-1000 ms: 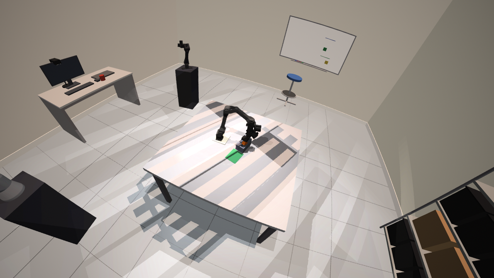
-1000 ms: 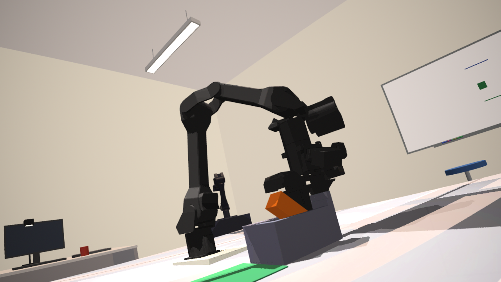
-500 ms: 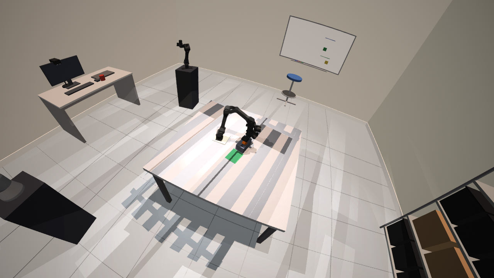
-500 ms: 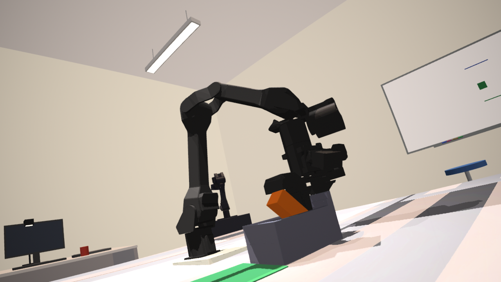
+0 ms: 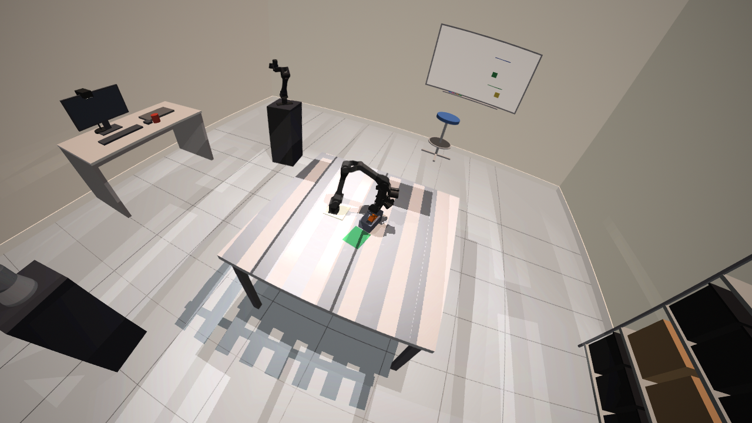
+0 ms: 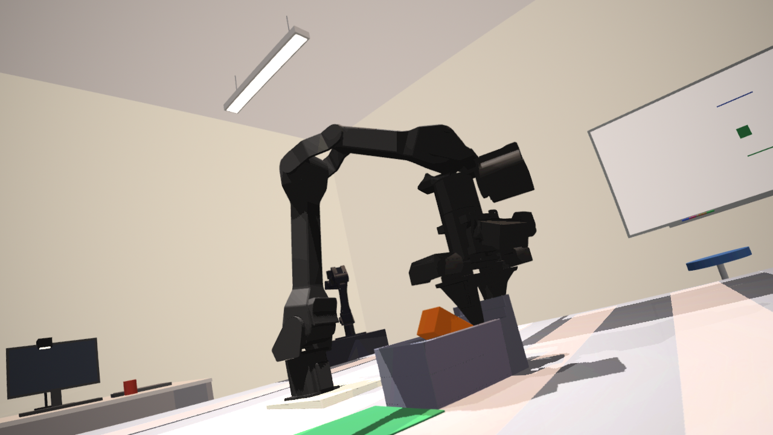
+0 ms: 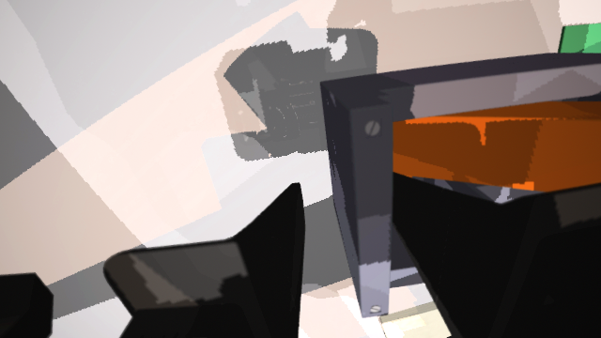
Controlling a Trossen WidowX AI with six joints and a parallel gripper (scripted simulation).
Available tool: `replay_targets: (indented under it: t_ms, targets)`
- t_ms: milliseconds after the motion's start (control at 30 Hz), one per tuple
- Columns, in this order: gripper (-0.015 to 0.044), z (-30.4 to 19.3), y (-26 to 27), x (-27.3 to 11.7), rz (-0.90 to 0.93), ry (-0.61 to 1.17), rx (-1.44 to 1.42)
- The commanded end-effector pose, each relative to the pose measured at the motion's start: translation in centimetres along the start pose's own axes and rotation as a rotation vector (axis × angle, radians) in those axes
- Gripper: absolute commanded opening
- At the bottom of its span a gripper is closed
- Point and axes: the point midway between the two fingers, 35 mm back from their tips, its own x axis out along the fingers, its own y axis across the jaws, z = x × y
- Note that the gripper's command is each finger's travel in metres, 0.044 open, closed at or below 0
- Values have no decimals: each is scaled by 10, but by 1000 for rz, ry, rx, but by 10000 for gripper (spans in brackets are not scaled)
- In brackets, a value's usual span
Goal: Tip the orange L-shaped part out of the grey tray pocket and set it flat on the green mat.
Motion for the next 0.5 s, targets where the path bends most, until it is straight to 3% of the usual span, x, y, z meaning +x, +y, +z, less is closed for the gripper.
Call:
replay_targets:
  t_ms: [0,200,467]
  targets:
    - [180,4,-1,-26,2,-13,3]
    - [180,0,-10,-89,1,-13,3]
    - [180,2,-8,-88,10,-23,5]
